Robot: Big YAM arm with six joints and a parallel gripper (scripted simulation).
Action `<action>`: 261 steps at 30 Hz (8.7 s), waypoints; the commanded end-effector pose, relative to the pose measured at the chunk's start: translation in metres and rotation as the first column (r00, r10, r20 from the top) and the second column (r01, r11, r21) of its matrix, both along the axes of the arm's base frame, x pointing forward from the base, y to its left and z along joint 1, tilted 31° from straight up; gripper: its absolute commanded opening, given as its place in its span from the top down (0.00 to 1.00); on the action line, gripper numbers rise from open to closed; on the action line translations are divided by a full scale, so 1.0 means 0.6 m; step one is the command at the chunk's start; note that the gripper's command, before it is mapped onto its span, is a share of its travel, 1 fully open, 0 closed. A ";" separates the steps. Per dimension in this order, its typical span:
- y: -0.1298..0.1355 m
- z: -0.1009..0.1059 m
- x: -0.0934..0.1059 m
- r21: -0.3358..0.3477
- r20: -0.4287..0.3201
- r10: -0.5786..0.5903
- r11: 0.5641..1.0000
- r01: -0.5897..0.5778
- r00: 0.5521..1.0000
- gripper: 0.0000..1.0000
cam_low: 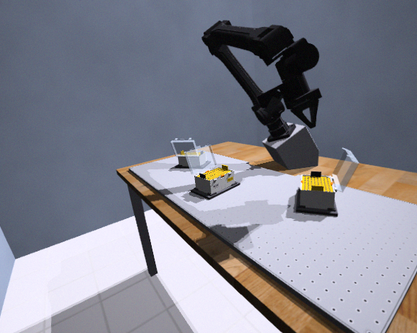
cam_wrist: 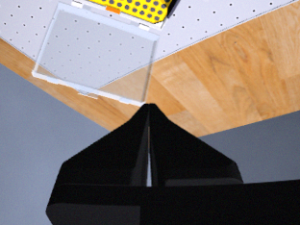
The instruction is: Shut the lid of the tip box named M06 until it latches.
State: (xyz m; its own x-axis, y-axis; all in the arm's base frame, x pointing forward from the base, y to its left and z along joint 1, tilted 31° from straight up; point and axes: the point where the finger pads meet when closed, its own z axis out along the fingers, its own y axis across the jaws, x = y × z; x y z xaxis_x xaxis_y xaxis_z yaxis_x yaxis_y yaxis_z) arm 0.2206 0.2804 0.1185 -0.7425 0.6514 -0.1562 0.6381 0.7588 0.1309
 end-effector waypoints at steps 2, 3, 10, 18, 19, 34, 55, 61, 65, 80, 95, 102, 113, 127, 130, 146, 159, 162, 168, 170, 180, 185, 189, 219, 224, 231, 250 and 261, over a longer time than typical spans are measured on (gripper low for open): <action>0.067 0.020 0.007 -0.043 0.018 0.164 0.986 -0.163 0.986 1.00; 0.075 0.016 0.005 -0.061 0.017 0.192 0.980 -0.191 0.981 1.00; 0.130 -0.009 -0.007 -0.186 -0.004 0.380 0.909 -0.374 0.925 1.00; 0.177 -0.030 -0.017 -0.285 -0.041 0.527 0.808 -0.516 0.849 1.00; 0.185 -0.034 -0.019 -0.301 -0.049 0.550 0.788 -0.537 0.834 1.00; 0.256 -0.067 -0.035 -0.470 -0.185 0.786 0.457 -0.755 0.591 1.00; 0.253 -0.065 -0.024 -0.504 -0.232 0.826 0.349 -0.790 0.513 1.00; 0.253 -0.065 -0.024 -0.504 -0.232 0.826 0.349 -0.790 0.513 1.00; 0.253 -0.065 -0.024 -0.504 -0.232 0.826 0.349 -0.790 0.513 1.00; 0.253 -0.065 -0.024 -0.504 -0.232 0.826 0.349 -0.790 0.513 1.00; 0.253 -0.065 -0.025 -0.440 -0.420 0.890 -0.029 -0.897 0.178 1.00; 0.253 -0.065 -0.025 -0.393 -0.489 0.872 -0.188 -0.900 0.031 1.00; 0.253 -0.065 -0.025 -0.266 -0.598 0.760 -0.487 -0.832 -0.254 1.00; 0.253 -0.065 -0.025 -0.060 -0.669 0.485 -0.791 -0.609 -0.564 1.00; 0.253 -0.065 -0.025 -0.026 -0.672 0.432 -0.826 -0.563 -0.602 1.00; 0.253 -0.065 -0.025 0.060 -0.669 0.287 -0.898 -0.435 -0.685 1.00; 0.253 -0.065 -0.025 0.060 -0.669 0.287 -0.898 -0.435 -0.685 1.00; 0.253 -0.065 -0.025 0.060 -0.669 0.287 -0.898 -0.435 -0.685 1.00; 0.253 -0.065 -0.025 0.060 -0.669 0.288 -0.898 -0.435 -0.685 1.00; 0.253 -0.065 -0.025 0.060 -0.669 0.288 -0.898 -0.435 -0.685 1.00; 0.197 -0.153 0.009 0.096 -0.676 0.274 -0.888 -0.450 -0.684 1.00; 0.215 -0.127 -0.012 0.060 -0.672 0.275 -0.905 -0.421 -0.688 1.00; 0.220 -0.128 0.002 0.060 -0.673 0.293 -0.894 -0.444 -0.680 1.00; 0.181 -0.195 0.030 0.096 -0.675 0.274 -0.888 -0.450 -0.685 1.00; 0.177 -0.207 0.036 0.096 -0.676 0.274 -0.888 -0.450 -0.685 1.00; 0.171 -0.224 0.043 0.097 -0.675 0.272 -0.889 -0.448 -0.685 1.00; 0.173 -0.221 0.040 0.092 -0.675 0.271 -0.892 -0.442 -0.686 1.00; 0.173 -0.221 0.040 0.091 -0.675 0.271 -0.892 -0.442 -0.686 1.00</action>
